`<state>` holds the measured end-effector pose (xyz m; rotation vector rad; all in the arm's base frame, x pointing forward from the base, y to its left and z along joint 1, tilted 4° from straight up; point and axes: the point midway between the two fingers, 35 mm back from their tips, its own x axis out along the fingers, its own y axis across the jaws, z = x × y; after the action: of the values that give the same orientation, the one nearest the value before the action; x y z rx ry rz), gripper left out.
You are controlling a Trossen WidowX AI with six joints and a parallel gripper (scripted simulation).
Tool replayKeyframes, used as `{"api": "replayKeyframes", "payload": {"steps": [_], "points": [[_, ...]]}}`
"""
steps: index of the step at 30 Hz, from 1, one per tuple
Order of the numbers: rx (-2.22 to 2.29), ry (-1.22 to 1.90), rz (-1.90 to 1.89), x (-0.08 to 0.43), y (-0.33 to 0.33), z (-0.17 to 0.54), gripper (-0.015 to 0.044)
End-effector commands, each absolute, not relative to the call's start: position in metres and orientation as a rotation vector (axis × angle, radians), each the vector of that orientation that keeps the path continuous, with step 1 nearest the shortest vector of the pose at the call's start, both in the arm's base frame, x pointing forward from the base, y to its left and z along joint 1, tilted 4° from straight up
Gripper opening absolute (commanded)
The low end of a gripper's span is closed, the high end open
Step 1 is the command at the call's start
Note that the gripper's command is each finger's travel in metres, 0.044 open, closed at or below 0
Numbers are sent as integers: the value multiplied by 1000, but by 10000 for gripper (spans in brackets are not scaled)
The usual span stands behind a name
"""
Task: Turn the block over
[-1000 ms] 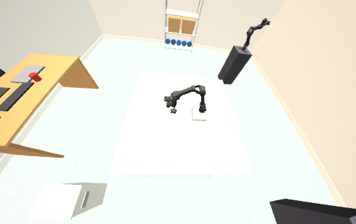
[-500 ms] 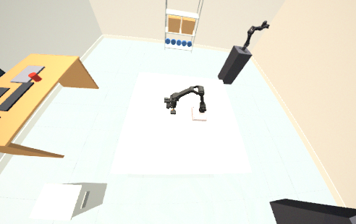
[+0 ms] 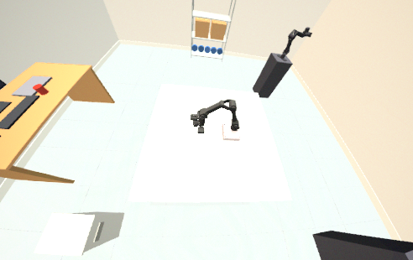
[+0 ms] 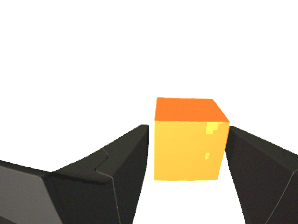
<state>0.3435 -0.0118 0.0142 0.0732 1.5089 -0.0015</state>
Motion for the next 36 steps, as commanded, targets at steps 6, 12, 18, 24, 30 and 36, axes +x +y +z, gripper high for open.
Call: {"api": "replayKeyframes", "payload": {"steps": [6, 12, 18, 24, 30, 36], "points": [[79, 1508, -1, 344, -11, 14, 105], [79, 1508, -1, 344, -11, 14, 65], [79, 1508, -1, 343, -12, 25, 0], [79, 1508, -1, 342, -13, 44, 0], [77, 1435, -4, 343, -13, 40, 0], [75, 1338, -9, 344, -13, 36, 0]]}}
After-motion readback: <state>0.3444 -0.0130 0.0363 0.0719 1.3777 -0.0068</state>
